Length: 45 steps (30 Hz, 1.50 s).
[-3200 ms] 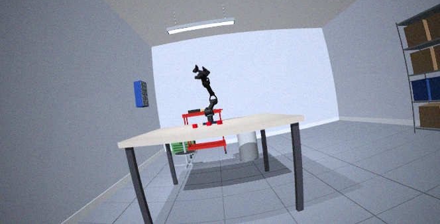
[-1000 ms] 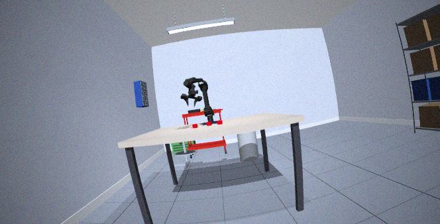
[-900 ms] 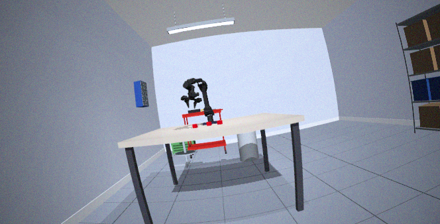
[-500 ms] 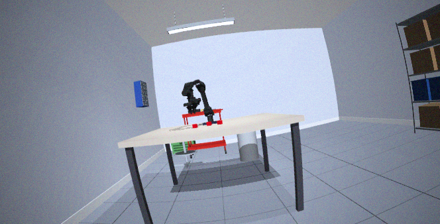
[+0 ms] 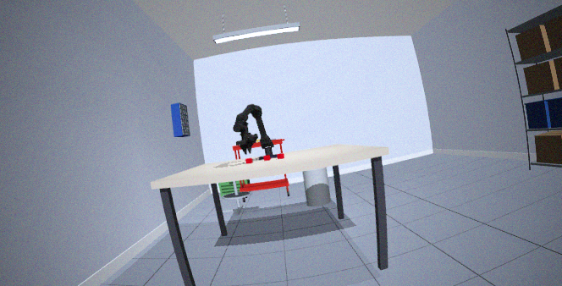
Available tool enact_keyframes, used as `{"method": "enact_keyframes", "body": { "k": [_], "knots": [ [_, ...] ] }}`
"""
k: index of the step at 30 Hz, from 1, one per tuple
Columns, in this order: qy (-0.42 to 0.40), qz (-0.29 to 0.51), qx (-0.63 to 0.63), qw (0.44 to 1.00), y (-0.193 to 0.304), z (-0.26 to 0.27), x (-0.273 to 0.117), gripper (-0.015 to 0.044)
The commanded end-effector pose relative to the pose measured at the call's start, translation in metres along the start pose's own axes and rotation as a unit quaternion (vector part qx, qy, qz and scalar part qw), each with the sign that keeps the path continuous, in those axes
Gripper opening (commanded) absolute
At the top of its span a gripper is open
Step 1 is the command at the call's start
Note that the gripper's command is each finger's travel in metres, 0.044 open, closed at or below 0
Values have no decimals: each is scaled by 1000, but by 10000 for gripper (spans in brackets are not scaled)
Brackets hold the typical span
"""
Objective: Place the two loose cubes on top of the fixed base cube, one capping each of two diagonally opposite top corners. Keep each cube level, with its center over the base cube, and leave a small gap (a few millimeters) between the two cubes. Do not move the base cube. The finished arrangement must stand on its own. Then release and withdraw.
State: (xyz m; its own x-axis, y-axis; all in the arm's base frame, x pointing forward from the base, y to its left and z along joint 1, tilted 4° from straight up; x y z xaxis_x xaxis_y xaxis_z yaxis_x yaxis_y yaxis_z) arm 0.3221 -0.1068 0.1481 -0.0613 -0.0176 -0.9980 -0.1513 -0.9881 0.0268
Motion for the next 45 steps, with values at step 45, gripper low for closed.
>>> {"method": "enact_keyframes", "body": {
  "k": [45],
  "knots": [
    [6, 3, -2, 1000, 1, -4, 28, 105]
  ]
}}
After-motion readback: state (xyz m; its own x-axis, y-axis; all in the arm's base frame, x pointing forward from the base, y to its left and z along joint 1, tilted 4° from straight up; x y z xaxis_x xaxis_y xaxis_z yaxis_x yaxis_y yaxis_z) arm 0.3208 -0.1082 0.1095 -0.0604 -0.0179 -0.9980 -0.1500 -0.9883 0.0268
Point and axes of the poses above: the point midway between the two fingers, 35 mm back from their tips, its own x axis out along the fingers, its own z axis across the jaws, y = z × x, the point moved 8 cm from there along -x, back along the fingers, and after that the axes turned 10 degrees about -x, right-handed, at the moved point
